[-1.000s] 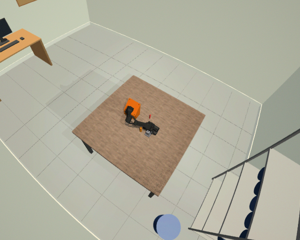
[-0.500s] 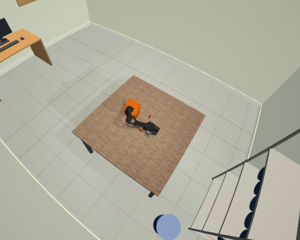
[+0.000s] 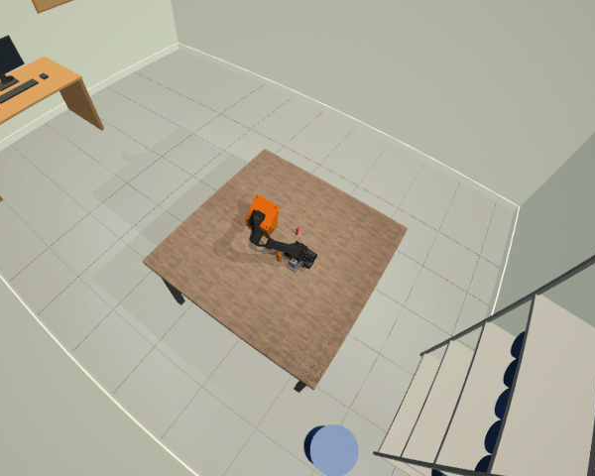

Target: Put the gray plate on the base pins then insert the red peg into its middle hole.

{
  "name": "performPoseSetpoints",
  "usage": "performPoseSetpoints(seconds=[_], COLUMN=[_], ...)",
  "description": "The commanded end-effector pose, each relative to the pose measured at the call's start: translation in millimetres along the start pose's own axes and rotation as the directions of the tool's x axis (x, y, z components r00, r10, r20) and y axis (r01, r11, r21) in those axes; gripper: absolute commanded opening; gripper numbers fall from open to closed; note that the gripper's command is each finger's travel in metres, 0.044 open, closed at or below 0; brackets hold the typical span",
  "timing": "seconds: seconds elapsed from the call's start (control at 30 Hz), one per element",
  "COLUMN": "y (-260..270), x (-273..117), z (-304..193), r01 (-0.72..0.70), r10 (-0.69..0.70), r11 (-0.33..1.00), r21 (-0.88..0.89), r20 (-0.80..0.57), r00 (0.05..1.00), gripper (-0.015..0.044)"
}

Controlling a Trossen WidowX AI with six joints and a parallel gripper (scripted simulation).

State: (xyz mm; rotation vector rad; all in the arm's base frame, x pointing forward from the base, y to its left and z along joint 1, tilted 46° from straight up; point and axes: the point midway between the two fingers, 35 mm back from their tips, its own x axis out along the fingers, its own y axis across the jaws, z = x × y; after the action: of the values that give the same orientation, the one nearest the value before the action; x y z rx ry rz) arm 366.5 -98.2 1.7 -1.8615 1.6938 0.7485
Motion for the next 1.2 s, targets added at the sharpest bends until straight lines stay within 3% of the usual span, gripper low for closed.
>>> performPoseSetpoints(seconds=[0.0, 1.17], y=[-1.5, -8.2], x=[7.6, 7.6], z=[-1.2, -1.3], r01=[-0.009, -0.009], r10=[0.009, 0.009], r11=[1.0, 1.0], r21=[0.014, 0.014], r20=[-0.003, -0.003], r00=[1.0, 1.0], gripper=[0.0, 0.0])
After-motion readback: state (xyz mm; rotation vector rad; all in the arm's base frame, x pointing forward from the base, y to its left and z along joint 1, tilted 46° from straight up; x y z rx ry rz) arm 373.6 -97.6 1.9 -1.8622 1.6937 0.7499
